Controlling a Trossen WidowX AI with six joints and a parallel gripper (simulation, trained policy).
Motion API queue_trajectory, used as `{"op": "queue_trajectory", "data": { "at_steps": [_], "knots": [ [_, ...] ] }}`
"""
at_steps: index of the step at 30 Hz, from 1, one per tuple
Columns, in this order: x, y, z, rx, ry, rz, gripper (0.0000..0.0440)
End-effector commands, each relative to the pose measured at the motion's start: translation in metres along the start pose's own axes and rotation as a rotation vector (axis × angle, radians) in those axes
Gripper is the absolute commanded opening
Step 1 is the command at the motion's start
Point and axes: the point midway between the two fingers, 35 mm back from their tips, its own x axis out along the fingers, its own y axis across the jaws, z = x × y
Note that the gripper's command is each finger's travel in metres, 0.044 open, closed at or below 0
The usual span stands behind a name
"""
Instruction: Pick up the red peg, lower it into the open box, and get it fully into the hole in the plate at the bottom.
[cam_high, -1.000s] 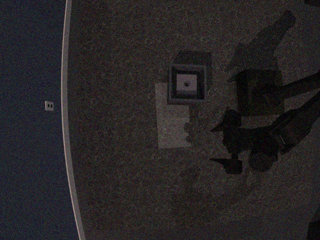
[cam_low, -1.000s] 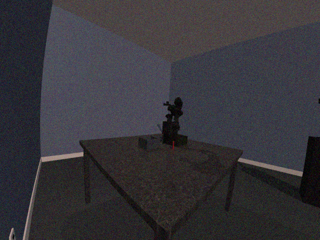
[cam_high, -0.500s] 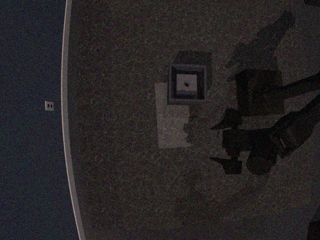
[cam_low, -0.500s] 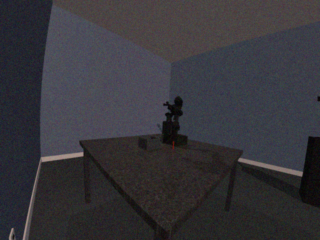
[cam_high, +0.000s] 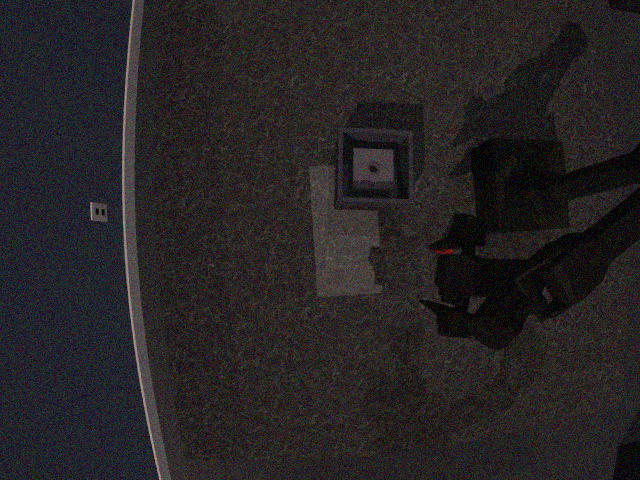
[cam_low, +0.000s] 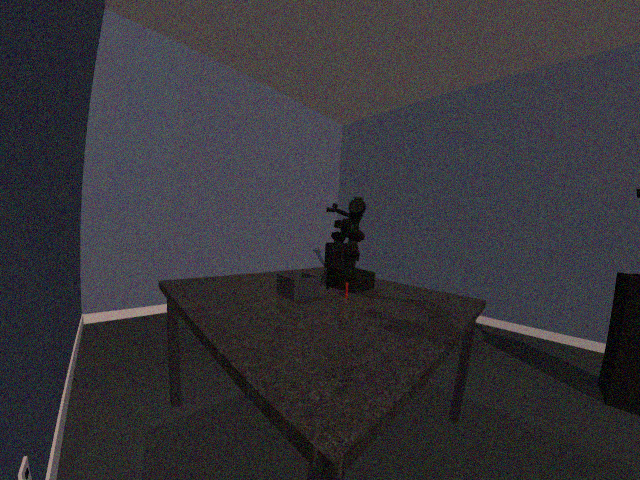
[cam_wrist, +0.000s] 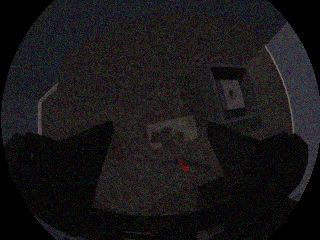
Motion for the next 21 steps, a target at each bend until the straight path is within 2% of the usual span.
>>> {"op": "queue_trajectory", "data": {
  "at_steps": [1,10,21],
  "knots": [
    [0.014,-0.012,-0.019,0.03,0.071,-0.073,0.0437],
    [0.036,-0.045,-0.064,0.163,0.213,-0.263,0.042],
    [0.059,-0.073,-0.098,0.316,0.29,-0.431,0.0404]
  ]
}}
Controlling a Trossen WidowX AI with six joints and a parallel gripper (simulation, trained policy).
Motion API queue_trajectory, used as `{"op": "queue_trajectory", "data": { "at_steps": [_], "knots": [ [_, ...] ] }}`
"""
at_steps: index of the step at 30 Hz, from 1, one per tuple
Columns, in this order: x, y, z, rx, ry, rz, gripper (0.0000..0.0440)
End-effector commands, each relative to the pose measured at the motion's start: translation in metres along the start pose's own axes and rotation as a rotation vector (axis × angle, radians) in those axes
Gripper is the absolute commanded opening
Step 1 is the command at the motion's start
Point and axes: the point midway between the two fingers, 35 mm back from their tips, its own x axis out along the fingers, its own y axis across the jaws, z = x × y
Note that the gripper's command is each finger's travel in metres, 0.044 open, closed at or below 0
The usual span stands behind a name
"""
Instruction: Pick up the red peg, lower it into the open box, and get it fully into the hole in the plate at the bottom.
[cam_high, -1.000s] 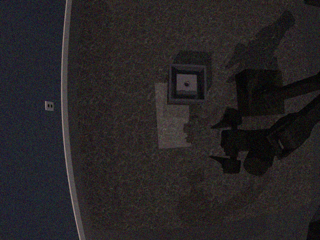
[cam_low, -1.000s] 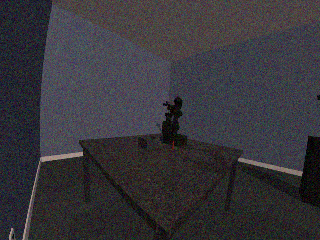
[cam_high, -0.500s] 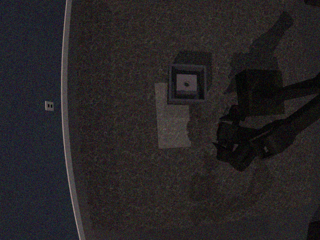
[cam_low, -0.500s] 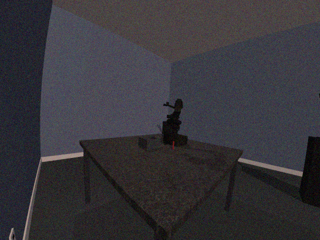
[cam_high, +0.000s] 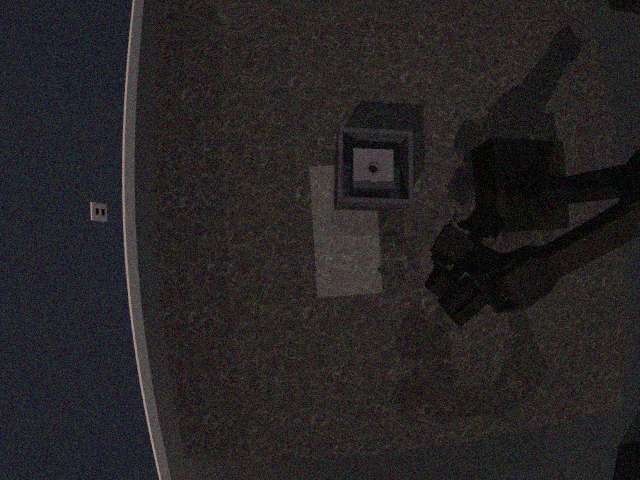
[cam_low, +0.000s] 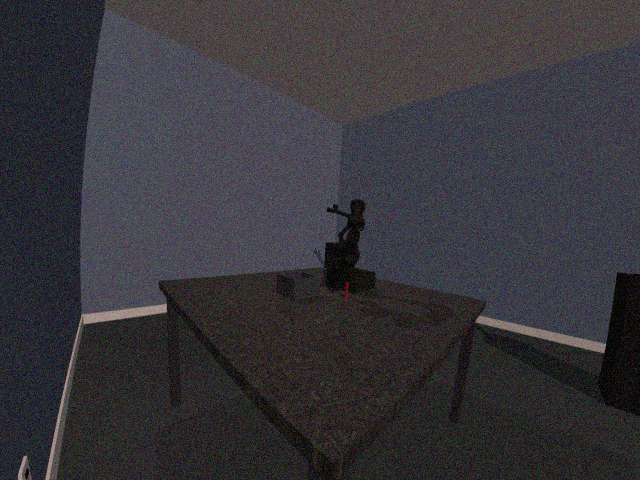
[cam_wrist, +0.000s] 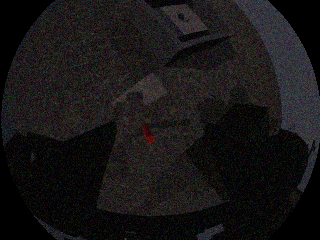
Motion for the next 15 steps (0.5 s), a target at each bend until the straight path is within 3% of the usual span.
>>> {"op": "queue_trajectory", "data": {
  "at_steps": [1,15],
  "knots": [
    [0.012,-0.004,-0.005,0.042,0.021,-0.036,0.0403],
    [0.061,-0.004,-0.02,0.181,0.043,-0.058,0.0395]
  ]
}}
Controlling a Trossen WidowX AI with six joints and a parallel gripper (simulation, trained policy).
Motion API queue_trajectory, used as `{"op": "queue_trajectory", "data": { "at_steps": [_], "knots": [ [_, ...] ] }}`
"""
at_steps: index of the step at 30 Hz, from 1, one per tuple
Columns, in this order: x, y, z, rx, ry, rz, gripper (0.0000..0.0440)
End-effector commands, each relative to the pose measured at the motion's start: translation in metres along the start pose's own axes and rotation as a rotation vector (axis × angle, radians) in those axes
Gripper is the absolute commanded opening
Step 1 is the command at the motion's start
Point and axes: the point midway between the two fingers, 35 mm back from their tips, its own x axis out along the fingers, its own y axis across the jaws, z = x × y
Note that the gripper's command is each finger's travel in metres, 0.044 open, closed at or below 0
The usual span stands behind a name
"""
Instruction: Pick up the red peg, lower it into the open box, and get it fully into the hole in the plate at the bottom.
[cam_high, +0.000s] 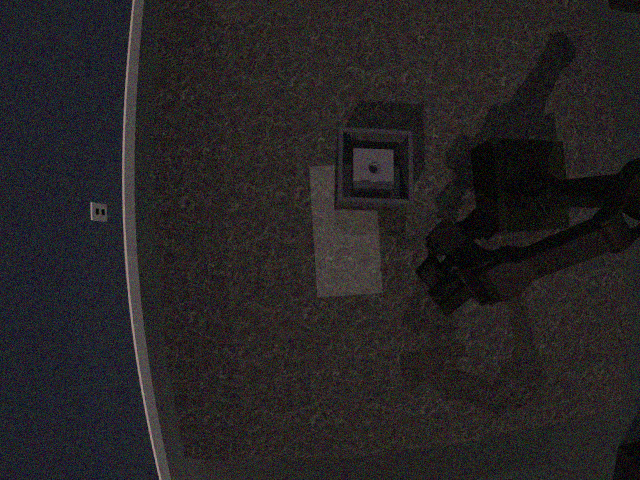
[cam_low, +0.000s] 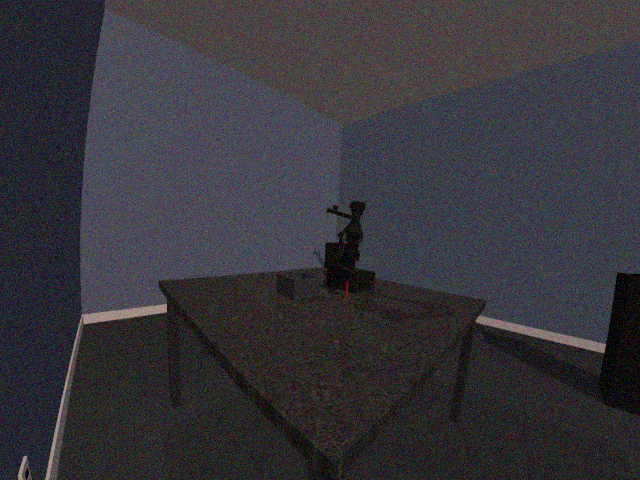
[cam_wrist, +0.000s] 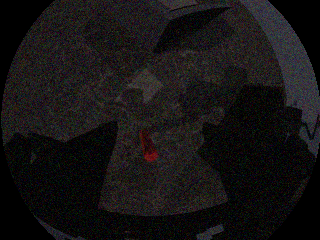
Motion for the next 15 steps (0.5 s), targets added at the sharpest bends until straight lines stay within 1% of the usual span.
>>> {"op": "queue_trajectory", "data": {
  "at_steps": [1,12,14,15],
  "knots": [
    [0.013,0.001,-0.004,0.022,0.006,0.004,0.0395],
    [0.045,0.007,-0.017,0.07,0.009,0.066,0.0393],
    [0.049,0.007,-0.019,0.073,0.012,0.069,0.0378],
    [0.051,0.007,-0.02,0.075,0.014,0.069,0.0362]
  ]
}}
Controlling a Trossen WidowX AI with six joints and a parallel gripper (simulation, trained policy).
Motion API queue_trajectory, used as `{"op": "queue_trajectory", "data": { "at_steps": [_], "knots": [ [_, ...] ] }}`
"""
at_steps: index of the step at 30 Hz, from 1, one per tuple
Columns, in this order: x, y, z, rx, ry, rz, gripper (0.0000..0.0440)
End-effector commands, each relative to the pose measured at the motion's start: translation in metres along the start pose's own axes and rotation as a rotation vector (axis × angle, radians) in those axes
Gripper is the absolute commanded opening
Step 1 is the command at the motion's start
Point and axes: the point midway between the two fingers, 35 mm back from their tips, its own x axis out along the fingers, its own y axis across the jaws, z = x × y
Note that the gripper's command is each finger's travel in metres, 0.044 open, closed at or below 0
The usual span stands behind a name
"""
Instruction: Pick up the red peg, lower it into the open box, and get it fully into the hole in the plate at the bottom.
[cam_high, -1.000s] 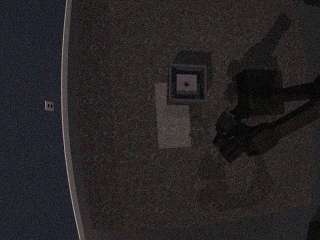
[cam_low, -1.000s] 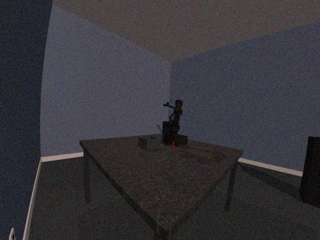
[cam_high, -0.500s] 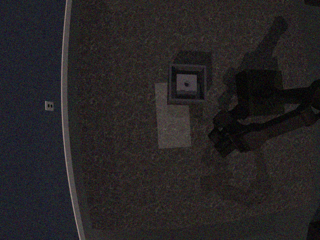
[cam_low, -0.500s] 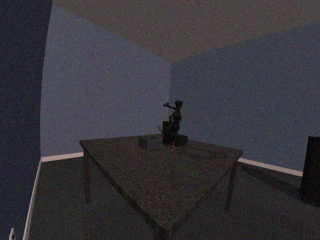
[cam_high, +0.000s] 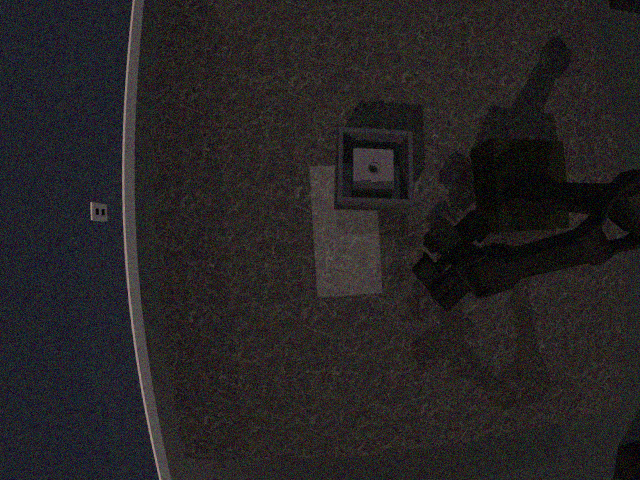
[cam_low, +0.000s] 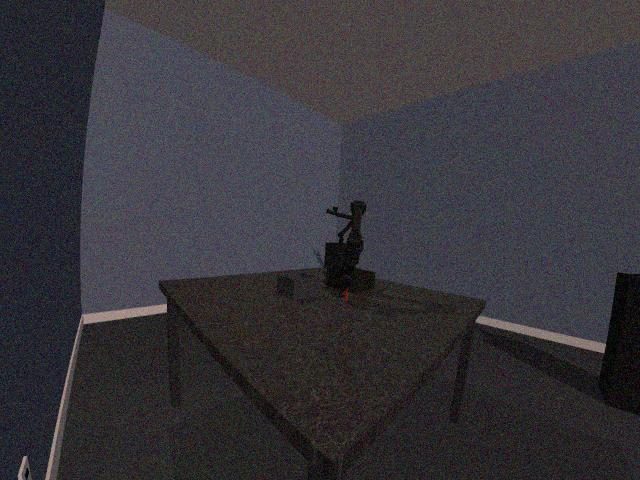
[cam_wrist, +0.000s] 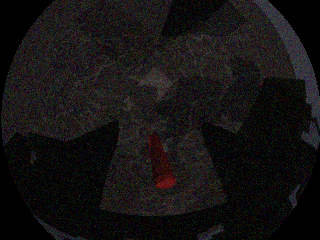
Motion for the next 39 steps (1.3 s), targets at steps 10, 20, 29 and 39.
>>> {"op": "queue_trajectory", "data": {
  "at_steps": [10,20,29,39],
  "knots": [
    [0.012,-0.003,-0.011,0.028,0.066,-0.024,0.0118],
    [0.001,0.006,0.002,0.01,0.045,-0.008,0.0],
    [-0.024,0.013,0.026,-0.036,-0.037,0.01,0.0],
    [-0.056,0.024,0.059,-0.067,-0.113,0.018,0.0]
  ]
}}
